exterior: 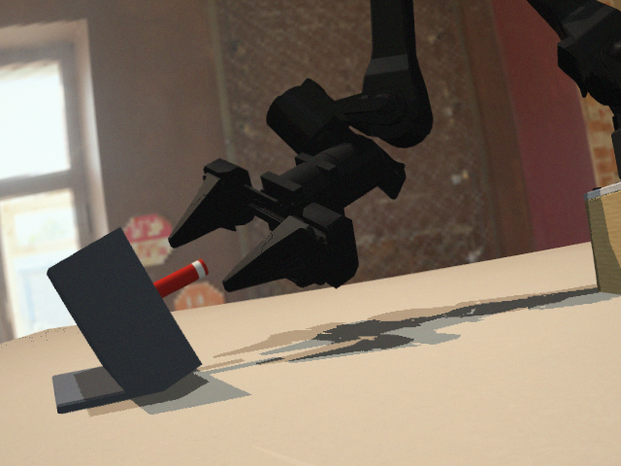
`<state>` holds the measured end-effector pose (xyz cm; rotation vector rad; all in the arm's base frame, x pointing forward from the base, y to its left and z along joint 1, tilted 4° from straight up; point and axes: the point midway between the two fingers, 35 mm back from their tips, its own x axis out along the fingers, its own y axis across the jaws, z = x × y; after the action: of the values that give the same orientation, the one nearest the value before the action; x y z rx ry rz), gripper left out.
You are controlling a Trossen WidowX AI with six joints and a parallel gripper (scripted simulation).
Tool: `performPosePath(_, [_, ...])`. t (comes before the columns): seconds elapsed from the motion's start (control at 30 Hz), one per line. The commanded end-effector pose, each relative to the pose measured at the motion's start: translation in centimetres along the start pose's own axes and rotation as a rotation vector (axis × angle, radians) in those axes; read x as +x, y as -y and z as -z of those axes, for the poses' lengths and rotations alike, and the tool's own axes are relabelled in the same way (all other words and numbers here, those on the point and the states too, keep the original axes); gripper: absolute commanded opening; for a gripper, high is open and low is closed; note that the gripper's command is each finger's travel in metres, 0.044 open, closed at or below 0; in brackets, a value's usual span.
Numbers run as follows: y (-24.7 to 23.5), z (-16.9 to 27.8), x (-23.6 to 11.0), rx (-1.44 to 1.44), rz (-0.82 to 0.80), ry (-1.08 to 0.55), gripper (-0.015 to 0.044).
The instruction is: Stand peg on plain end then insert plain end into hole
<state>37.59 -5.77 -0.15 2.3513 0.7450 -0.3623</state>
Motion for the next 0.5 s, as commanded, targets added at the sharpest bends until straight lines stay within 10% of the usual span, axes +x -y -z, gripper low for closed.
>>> performPosePath(0.0, [0.0,0.0,-0.8,-0.004,0.002,-0.001,0.044])
performPosePath(0.47, [-0.1,-0.1,-2.9,-0.001,0.002,0.001,0.044])
